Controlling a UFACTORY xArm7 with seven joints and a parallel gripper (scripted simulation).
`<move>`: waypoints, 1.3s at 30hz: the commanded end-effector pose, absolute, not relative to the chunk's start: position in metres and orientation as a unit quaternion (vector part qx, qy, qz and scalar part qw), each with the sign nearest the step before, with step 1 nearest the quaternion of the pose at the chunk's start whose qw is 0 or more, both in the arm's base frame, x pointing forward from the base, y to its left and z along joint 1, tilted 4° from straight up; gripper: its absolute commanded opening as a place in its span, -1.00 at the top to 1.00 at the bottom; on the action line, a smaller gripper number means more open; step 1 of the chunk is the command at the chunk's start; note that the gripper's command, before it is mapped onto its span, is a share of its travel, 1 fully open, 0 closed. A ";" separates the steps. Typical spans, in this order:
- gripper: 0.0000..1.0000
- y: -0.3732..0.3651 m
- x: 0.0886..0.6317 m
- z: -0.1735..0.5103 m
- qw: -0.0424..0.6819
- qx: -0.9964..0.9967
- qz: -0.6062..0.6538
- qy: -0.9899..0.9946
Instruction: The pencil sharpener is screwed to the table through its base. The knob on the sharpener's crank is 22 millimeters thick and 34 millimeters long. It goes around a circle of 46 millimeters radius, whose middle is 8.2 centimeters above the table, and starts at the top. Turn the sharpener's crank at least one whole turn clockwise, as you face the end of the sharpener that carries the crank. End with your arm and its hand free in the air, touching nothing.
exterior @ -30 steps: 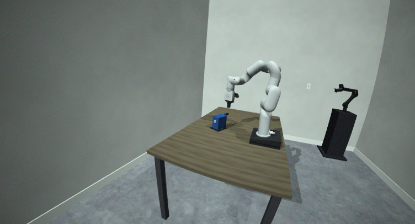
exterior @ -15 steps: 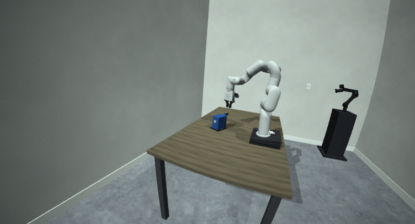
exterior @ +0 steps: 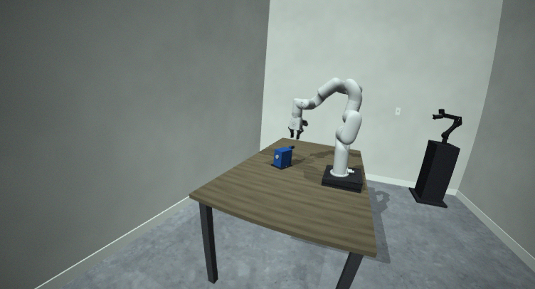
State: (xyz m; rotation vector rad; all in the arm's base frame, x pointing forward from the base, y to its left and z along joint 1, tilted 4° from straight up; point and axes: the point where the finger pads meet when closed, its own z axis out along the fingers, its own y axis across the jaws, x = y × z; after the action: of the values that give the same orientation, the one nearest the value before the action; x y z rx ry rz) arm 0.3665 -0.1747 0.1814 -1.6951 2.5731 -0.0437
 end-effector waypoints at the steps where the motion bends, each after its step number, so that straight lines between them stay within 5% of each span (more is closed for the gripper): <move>1: -0.09 -0.175 0.368 0.183 0.031 -0.550 -0.016 0.835; 39: -0.09 -0.175 0.369 0.172 0.031 -0.550 -0.015 0.835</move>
State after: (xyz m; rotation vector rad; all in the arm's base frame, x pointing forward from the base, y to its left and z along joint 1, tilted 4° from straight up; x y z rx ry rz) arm 0.3671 -0.1747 0.1743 -1.6951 2.5731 -0.0407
